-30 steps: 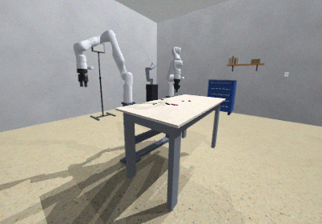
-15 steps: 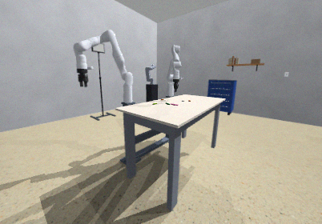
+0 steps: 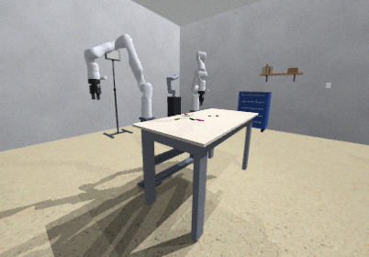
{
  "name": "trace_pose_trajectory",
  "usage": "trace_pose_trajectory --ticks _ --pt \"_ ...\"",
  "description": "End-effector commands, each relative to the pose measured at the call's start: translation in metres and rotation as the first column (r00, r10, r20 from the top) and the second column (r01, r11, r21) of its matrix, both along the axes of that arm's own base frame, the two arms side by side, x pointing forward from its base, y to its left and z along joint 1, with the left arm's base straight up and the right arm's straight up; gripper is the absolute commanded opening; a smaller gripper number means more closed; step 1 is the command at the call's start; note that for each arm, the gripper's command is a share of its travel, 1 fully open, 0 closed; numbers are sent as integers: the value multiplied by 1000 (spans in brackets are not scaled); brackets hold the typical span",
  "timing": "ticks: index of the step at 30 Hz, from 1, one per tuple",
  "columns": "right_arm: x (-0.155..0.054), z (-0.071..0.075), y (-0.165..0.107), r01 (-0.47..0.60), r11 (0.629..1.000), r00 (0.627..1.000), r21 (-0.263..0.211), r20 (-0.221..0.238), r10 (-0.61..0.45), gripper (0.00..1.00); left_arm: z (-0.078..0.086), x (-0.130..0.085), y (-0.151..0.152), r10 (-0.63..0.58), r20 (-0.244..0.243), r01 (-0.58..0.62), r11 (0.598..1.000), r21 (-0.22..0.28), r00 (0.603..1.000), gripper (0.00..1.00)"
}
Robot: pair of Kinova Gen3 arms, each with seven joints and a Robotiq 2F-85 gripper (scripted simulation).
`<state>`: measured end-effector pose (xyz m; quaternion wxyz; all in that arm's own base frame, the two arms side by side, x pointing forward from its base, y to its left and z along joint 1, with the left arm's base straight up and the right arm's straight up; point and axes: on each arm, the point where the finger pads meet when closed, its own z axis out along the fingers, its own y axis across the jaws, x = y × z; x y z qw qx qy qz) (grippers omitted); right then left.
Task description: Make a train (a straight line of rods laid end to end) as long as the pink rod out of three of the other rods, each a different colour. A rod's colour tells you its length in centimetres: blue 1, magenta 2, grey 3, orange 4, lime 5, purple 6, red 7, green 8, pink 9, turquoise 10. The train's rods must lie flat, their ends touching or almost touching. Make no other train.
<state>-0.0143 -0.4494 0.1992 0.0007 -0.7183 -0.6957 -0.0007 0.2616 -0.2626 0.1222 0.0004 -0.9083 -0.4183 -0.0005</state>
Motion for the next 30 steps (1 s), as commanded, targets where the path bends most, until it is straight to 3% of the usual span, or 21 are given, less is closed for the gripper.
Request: trace_pose_trajectory --ticks 1,13,30 --pt "0 1 0 0 1000 1000 -2 0 0 1000 1 0 0 0 1 0 1000 -1 1000 175" --pt "0 1 0 0 1000 1000 -2 0 0 1000 -6 0 0 0 1 0 1000 -2 1000 175" --pt "0 1 0 0 1000 1000 -2 0 0 1000 -65 1 1 0 1 0 1000 -2 1000 175"
